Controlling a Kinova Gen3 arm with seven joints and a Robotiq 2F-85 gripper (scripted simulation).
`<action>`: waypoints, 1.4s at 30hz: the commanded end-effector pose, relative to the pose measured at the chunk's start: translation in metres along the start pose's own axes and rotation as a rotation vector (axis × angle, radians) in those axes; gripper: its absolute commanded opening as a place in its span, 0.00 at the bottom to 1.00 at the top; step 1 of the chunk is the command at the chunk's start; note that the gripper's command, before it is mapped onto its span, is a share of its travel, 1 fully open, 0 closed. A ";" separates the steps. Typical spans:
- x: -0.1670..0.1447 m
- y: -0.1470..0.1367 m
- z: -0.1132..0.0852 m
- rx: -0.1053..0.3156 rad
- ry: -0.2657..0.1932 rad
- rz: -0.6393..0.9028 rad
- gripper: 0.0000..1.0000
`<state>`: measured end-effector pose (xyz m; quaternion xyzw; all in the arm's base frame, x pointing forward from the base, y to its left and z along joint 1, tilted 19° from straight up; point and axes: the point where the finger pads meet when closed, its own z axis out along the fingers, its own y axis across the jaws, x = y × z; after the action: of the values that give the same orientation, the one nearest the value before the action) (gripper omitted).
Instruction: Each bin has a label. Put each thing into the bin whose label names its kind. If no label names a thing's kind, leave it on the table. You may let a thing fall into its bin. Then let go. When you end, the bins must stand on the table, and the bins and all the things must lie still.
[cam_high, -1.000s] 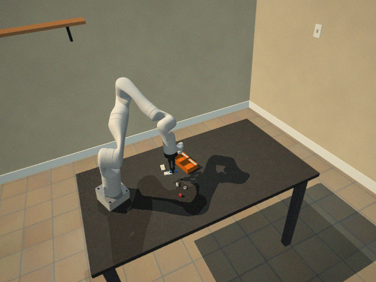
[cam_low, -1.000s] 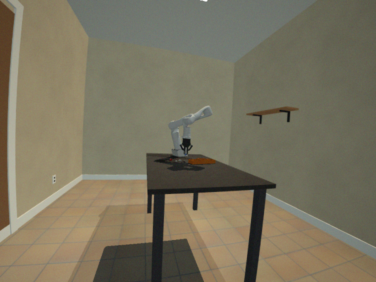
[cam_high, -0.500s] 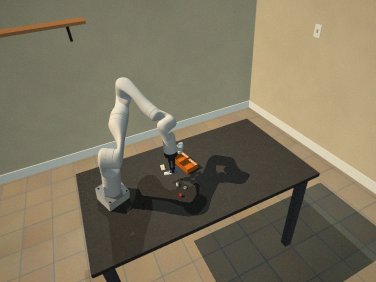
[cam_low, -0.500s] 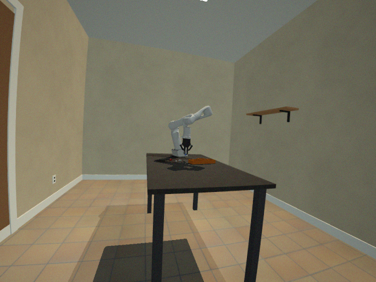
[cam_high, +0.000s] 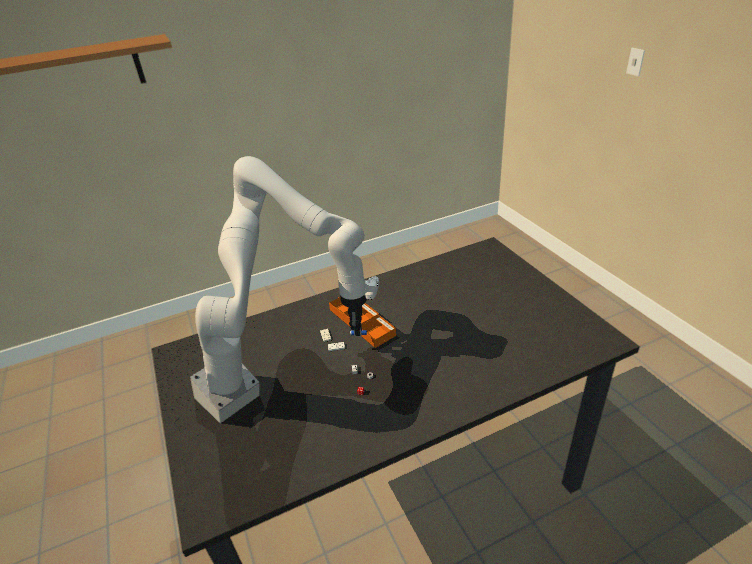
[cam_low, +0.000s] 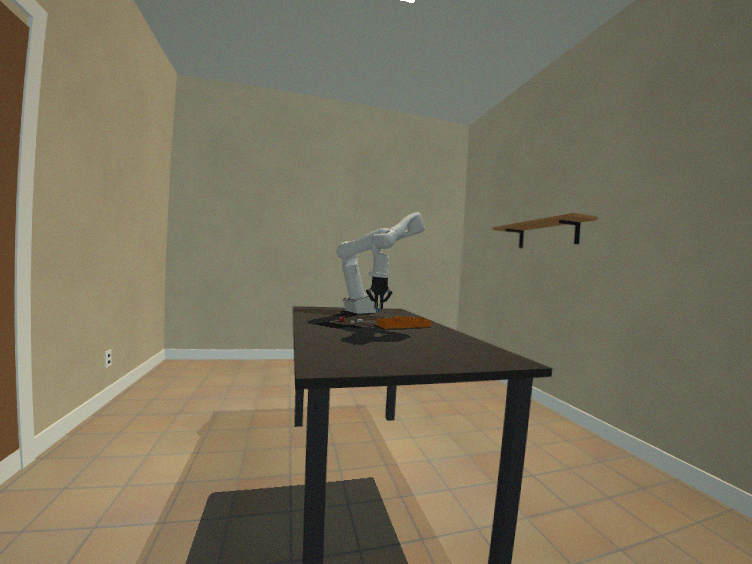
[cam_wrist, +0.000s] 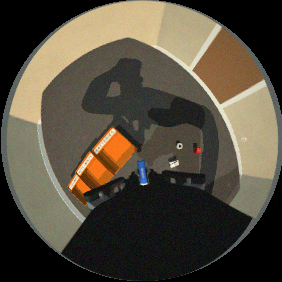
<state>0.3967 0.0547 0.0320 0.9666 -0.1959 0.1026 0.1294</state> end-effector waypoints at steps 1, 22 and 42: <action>0.013 -0.015 0.000 -0.013 -0.007 0.155 0.09; 0.045 -0.057 0.001 -0.009 0.001 0.844 0.09; 0.046 -0.058 0.009 -0.005 0.003 0.865 0.09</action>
<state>0.4613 0.0900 0.0277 0.7937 -0.5852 0.1469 0.0773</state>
